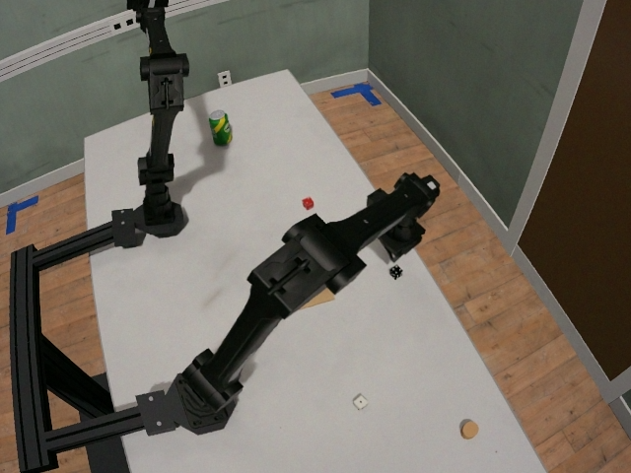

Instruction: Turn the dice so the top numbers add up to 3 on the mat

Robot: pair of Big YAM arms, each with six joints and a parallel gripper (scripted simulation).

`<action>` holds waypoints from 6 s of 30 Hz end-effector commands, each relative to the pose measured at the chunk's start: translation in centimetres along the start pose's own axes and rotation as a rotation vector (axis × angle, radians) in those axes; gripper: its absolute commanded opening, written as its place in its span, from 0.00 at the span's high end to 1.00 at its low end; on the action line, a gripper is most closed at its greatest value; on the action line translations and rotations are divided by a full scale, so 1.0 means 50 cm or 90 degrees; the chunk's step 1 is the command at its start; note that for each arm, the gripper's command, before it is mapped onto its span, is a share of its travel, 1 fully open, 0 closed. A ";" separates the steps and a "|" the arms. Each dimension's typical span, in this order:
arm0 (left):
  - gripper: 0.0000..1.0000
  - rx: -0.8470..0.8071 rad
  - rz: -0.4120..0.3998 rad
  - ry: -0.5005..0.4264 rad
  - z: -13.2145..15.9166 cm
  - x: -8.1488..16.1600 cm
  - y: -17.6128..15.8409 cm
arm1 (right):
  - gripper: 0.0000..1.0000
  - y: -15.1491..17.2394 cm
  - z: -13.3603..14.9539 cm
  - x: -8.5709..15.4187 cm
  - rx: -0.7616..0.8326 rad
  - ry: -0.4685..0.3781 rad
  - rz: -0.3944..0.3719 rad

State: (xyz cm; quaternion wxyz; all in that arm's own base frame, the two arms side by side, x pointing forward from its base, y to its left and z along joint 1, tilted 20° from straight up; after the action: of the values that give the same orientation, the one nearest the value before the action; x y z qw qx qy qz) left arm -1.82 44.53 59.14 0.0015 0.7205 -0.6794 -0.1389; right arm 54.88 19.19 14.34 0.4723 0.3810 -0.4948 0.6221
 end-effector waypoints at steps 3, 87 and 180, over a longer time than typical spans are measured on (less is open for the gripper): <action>0.00 -0.011 -0.011 -0.001 -0.006 0.011 0.013 | 0.61 -0.006 0.009 -0.041 -0.002 0.001 -0.005; 0.00 -0.011 -0.011 -0.001 -0.006 0.011 0.013 | 0.61 -0.013 0.015 -0.099 -0.008 -0.003 0.006; 0.00 -0.011 -0.011 -0.001 -0.006 0.011 0.013 | 0.80 -0.008 0.013 -0.172 -0.006 -0.001 0.000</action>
State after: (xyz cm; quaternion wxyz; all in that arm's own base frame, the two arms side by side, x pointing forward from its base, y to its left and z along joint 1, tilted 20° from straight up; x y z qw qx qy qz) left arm -1.82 44.53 59.14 0.0015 0.7205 -0.6794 -0.1389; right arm 57.00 17.76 7.22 0.4700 0.3844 -0.4980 0.6192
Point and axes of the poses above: on each arm, the point where the finger pads meet when closed, its own x axis back along the fingers, its own y axis across the jaws, z = x × y, the point moved 2 cm from there along x, back along the fingers, and after that the axes turned 12 degrees about -x, right-handed, at the moved point
